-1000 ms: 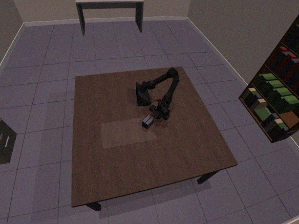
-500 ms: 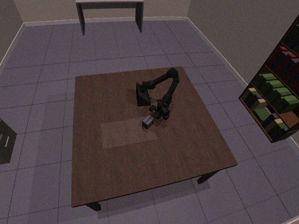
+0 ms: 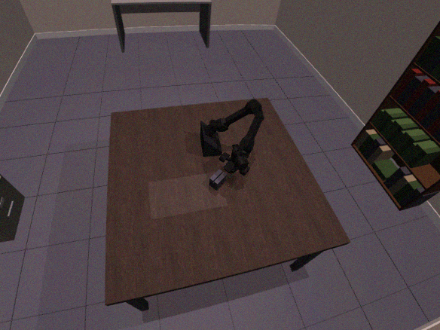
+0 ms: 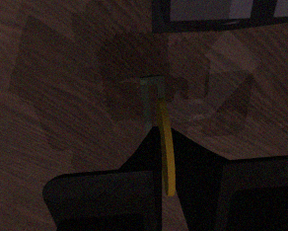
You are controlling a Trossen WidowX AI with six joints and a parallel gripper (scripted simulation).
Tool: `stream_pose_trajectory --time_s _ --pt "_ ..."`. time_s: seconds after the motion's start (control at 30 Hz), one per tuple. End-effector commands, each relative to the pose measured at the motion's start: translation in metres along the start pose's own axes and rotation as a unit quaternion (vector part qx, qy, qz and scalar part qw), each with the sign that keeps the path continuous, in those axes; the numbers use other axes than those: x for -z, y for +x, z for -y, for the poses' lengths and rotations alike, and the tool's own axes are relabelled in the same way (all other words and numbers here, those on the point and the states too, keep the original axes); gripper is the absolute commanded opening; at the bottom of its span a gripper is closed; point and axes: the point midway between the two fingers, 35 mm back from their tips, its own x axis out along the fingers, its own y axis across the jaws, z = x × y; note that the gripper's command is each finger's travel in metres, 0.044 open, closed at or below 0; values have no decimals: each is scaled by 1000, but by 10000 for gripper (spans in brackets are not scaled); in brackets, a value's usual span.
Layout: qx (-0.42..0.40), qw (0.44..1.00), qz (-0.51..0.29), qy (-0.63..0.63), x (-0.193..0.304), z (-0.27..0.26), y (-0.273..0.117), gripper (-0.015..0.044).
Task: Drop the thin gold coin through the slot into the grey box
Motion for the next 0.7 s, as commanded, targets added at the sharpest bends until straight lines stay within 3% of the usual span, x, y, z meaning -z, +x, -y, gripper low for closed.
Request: stream_pose_trajectory --time_s 0.0,0.67 --pt "-3 1000 2 -6 0 -3 -12 0" --pt "-4 1000 1 -5 3 -1 -63 0"
